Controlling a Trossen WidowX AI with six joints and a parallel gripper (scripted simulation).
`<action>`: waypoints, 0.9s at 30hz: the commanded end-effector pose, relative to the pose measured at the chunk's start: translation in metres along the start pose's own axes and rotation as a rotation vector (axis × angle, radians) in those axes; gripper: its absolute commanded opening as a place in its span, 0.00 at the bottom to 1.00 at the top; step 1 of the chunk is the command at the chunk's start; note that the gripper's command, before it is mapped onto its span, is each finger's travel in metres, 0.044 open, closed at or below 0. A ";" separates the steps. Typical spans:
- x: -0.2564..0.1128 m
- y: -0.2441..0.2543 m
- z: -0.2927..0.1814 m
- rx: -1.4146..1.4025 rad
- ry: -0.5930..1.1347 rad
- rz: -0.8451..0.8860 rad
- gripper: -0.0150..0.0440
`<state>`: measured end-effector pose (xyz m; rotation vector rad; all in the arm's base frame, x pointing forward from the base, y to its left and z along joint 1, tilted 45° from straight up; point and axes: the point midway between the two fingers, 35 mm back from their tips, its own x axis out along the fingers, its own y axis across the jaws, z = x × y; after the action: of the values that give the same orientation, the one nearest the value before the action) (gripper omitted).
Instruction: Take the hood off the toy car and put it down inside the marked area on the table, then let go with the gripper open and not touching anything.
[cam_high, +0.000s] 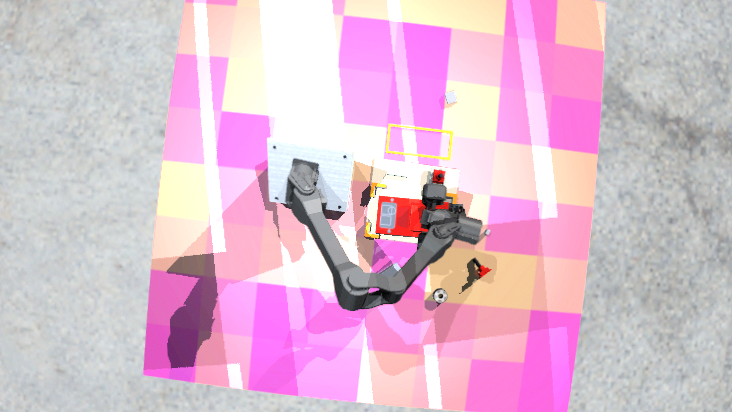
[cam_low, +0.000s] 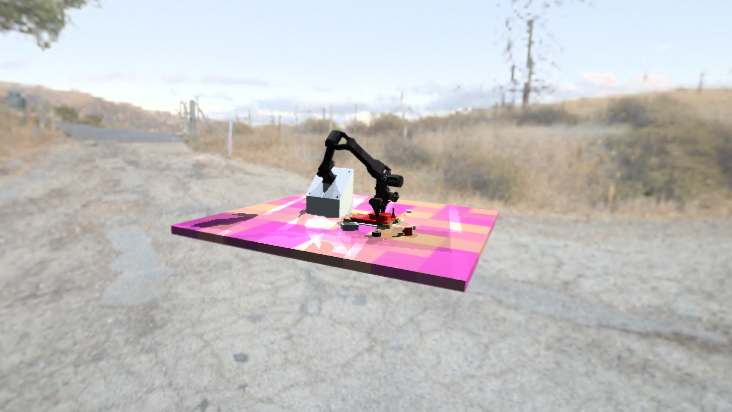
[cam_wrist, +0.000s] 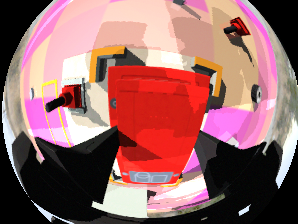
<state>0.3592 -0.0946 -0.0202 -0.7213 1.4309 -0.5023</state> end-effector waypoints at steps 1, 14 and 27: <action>-0.005 -0.001 0.001 0.005 -0.005 -0.003 0.25; -0.013 -0.001 0.001 0.004 -0.005 -0.001 0.25; -0.022 0.000 0.001 0.004 -0.005 -0.001 0.25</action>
<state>0.3567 -0.0822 -0.0097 -0.7225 1.4368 -0.4994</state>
